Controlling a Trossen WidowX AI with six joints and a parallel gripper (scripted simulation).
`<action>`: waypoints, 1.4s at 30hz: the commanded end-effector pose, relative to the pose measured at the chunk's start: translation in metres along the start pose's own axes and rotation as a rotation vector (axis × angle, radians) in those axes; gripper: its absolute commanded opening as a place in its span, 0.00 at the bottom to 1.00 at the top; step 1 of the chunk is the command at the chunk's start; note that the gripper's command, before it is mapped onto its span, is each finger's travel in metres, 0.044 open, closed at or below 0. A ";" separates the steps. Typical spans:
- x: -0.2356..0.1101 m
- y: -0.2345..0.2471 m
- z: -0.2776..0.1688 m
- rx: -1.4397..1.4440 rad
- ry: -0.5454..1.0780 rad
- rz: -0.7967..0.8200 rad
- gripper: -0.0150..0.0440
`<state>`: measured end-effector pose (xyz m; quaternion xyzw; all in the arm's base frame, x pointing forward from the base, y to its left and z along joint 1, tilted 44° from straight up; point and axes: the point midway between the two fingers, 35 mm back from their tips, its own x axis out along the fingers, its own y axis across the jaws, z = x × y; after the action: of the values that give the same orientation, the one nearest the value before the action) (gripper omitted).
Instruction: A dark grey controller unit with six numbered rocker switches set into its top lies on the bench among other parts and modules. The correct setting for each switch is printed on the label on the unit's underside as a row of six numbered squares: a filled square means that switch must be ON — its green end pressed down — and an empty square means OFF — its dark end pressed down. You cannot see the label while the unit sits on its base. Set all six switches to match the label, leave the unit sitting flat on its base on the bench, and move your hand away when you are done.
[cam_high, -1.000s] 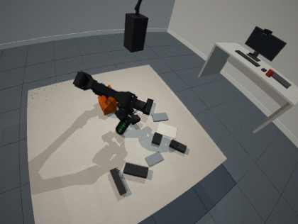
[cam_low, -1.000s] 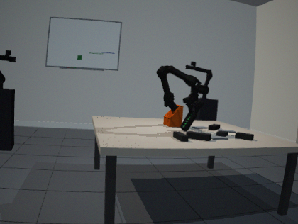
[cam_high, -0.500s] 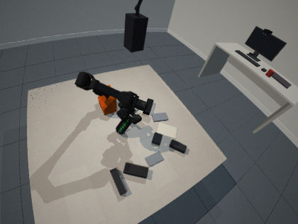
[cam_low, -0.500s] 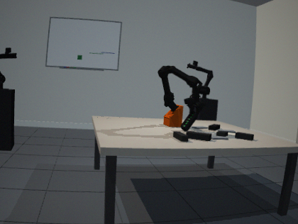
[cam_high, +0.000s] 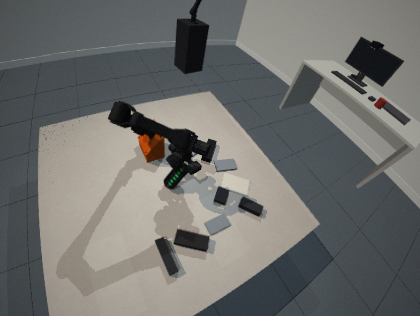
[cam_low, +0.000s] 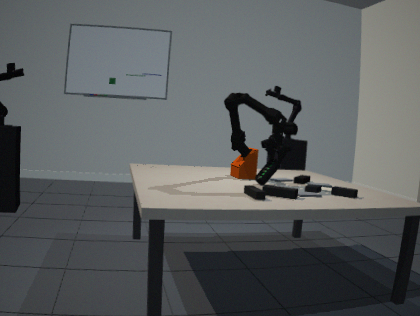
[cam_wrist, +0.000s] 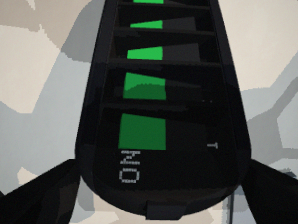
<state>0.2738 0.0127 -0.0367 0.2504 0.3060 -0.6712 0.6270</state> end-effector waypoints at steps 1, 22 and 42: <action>0.003 -0.002 -0.004 0.002 0.001 -0.007 0.83; 0.012 -0.002 -0.018 0.002 0.002 -0.007 0.83; 0.021 -0.002 -0.030 0.002 0.002 -0.007 0.83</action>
<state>0.2700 0.0191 -0.0685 0.2485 0.3062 -0.6719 0.6269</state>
